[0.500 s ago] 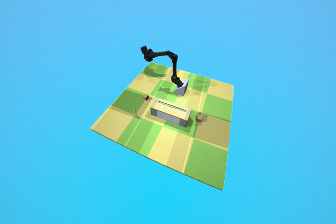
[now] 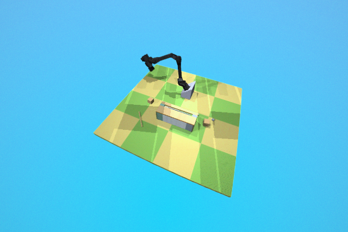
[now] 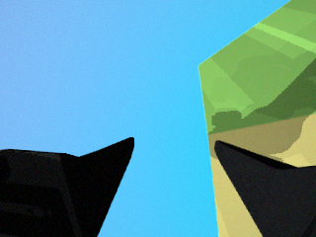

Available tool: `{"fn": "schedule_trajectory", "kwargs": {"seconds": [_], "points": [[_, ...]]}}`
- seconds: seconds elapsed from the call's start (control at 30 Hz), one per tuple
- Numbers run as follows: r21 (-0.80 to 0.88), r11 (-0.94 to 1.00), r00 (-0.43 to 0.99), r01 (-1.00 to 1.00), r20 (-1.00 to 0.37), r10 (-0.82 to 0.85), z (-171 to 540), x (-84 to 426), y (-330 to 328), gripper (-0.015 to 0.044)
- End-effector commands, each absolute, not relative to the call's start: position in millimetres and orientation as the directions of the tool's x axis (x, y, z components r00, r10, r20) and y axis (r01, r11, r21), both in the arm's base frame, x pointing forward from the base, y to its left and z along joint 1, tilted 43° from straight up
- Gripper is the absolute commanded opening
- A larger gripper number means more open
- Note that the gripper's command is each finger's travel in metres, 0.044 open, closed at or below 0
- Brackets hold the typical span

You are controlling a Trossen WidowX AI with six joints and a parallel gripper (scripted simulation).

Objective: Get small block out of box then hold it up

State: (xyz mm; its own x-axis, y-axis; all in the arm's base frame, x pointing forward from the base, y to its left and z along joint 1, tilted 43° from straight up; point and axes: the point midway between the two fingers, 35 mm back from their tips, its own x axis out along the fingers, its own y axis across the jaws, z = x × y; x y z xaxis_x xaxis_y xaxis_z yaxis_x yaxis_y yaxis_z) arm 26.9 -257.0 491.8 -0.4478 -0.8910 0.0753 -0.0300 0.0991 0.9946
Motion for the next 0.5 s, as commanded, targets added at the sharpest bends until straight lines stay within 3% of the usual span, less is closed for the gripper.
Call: {"fn": "schedule_trajectory", "kwargs": {"seconds": [0.0,0.47], "points": [[0.998,0.053,-0.301,-0.016,0.046,-0.953,477,68,-267,0.0400],[0.943,-0.139,0.241,0.301,-0.217,-0.946,381,247,-240,0.0400]]}}
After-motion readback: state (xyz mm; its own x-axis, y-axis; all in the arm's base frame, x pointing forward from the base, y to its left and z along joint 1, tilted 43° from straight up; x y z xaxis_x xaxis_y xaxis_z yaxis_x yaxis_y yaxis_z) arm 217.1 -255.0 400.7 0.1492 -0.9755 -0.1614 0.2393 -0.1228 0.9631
